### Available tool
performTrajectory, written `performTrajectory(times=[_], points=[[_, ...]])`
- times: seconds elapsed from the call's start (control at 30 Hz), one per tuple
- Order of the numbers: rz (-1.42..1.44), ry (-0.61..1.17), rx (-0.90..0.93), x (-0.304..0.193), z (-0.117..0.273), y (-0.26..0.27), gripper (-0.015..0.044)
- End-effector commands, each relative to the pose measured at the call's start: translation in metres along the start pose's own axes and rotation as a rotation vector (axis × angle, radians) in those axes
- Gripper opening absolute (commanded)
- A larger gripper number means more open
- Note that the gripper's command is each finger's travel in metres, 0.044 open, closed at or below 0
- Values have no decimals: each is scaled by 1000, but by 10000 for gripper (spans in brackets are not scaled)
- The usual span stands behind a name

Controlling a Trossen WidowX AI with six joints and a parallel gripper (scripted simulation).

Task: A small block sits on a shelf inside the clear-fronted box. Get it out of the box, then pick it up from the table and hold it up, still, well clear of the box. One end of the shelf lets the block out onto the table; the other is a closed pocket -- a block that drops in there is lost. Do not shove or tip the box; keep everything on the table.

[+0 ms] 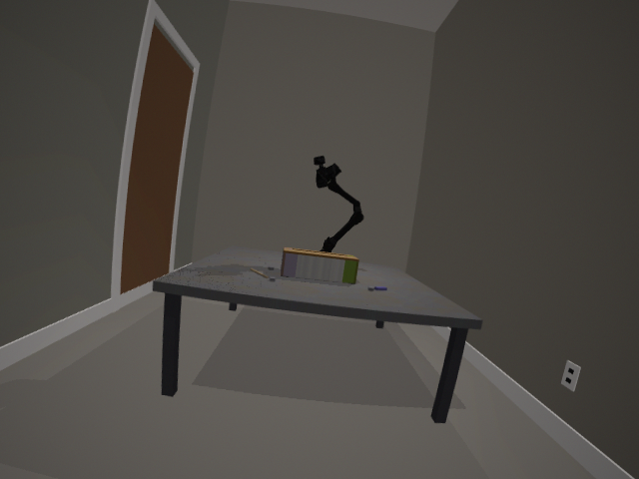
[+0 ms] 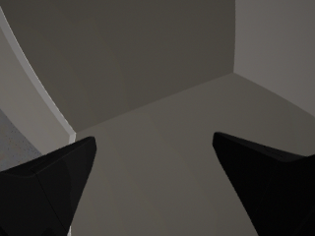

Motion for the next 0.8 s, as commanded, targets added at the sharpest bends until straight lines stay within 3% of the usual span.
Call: performTrajectory(times=[0.0,0.37,0.77], points=[[24,79,140,3,-40,50,400],[187,239,485,7,-84,148,400],[473,323,997,24,-81,257,400]])
Point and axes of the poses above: the point midway between the two fingers, 35 mm back from their tips, its own z axis back along the fingers, its own y axis across the jaws, x = y × z, the point moved 9 cm from there along z, back along the fingers, and after that the axes turned 4 degrees about -z, right-handed, at the moved point
